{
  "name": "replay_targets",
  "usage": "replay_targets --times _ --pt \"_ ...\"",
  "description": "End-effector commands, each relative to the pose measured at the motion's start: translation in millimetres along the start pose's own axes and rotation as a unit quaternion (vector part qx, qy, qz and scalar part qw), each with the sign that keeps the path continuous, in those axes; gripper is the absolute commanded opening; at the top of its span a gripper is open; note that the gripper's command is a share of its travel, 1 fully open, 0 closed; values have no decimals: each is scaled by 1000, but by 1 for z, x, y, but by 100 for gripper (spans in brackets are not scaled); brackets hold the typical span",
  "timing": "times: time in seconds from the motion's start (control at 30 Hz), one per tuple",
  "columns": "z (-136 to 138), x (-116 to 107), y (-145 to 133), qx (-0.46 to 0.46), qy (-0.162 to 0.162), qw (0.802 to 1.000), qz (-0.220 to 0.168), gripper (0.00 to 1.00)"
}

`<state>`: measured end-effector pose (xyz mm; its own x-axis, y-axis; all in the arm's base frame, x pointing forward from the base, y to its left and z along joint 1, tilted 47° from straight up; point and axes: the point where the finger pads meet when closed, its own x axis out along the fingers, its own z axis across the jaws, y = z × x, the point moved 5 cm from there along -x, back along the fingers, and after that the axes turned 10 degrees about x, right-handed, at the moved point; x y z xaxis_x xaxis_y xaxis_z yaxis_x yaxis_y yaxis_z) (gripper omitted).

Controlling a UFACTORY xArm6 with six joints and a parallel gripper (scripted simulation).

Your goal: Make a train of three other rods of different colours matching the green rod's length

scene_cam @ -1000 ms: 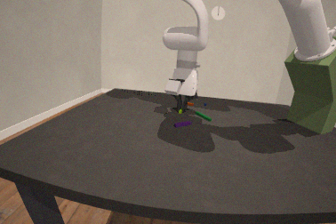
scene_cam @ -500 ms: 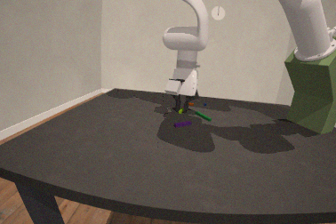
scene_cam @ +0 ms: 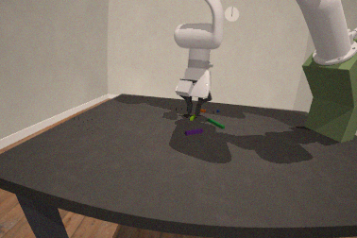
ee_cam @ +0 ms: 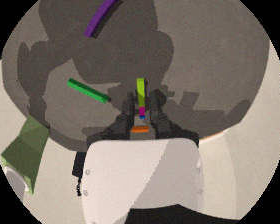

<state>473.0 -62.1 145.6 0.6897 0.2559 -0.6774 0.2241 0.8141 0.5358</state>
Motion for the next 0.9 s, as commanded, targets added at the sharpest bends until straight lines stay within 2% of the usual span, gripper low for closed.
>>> replay_targets --times 0.0,0.33,0.67,0.7,0.87 --pt "1 -17 0 0 0 1000 0 24" --pt "1 -66 0 0 0 1000 0 24" --pt "1 -75 0 0 0 1000 0 24" --pt "1 -75 0 0 0 1000 0 100" --pt "1 -75 0 0 0 1000 0 100"
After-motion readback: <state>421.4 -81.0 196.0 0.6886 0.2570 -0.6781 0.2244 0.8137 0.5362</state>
